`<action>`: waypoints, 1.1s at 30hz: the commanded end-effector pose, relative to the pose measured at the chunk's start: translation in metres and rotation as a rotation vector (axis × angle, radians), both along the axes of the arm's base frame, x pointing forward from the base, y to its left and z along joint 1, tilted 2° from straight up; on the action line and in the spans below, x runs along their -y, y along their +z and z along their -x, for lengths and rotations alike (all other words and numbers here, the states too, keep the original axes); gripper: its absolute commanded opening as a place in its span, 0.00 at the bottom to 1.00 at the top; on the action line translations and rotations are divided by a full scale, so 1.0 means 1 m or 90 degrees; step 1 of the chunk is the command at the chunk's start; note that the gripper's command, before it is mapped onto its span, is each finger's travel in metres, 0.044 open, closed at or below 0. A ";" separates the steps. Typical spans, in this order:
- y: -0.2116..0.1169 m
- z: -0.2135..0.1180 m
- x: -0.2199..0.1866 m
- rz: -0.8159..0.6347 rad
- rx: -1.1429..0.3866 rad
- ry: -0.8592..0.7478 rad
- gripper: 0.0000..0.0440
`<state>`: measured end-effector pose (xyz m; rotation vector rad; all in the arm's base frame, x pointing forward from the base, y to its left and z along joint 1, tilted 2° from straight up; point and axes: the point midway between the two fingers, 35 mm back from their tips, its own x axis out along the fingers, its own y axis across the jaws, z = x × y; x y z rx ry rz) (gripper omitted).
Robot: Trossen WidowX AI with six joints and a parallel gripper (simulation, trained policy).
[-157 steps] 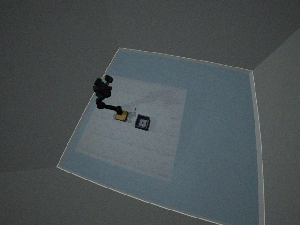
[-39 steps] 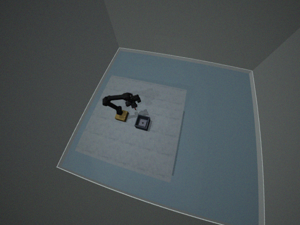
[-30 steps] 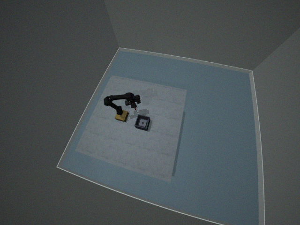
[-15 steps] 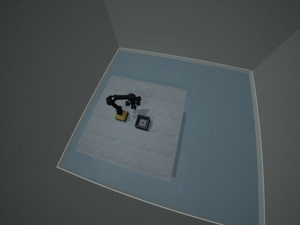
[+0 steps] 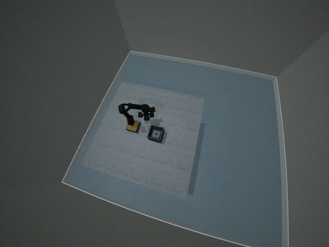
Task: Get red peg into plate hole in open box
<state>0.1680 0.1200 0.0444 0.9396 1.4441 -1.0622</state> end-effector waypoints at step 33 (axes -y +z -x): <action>-0.036 -0.028 -0.020 -0.046 0.068 -0.012 0.00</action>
